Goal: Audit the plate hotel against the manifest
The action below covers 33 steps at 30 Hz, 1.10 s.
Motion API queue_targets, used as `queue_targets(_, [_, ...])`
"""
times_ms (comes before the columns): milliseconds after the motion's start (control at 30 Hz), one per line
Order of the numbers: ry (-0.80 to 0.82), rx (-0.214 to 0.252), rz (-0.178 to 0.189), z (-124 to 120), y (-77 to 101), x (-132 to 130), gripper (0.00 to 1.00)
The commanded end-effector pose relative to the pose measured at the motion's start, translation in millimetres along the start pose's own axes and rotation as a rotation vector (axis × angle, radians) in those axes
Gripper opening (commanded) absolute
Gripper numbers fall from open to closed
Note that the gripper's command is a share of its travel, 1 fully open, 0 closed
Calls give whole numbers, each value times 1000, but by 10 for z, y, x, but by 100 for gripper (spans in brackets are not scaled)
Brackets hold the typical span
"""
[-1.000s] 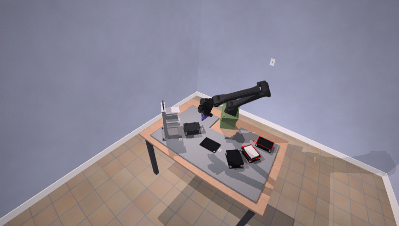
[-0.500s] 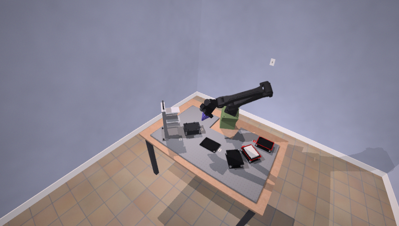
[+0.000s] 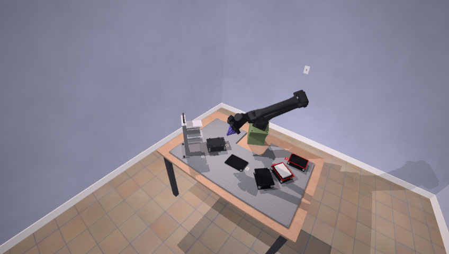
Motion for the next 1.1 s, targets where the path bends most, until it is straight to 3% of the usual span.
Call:
queue_targets(0, [-64,-59,30,73,20,105,0])
queue_targets(167, [-99,-74,6,95,-11,-34,0])
queue_targets(200, [-79,-111,29,354,-6,82,0])
queue_targets(1067, [-48,-105,12,612,-223,-755,0])
Point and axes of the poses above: the point where the finger pads meet when closed, its own y axis back along the fingers, its own x axis across the jaws, z = x × y, the point moved 2 cm from there along y, back along the fingers, and after that the axes turned 10 degrees about -y, right-handed, at the moved point
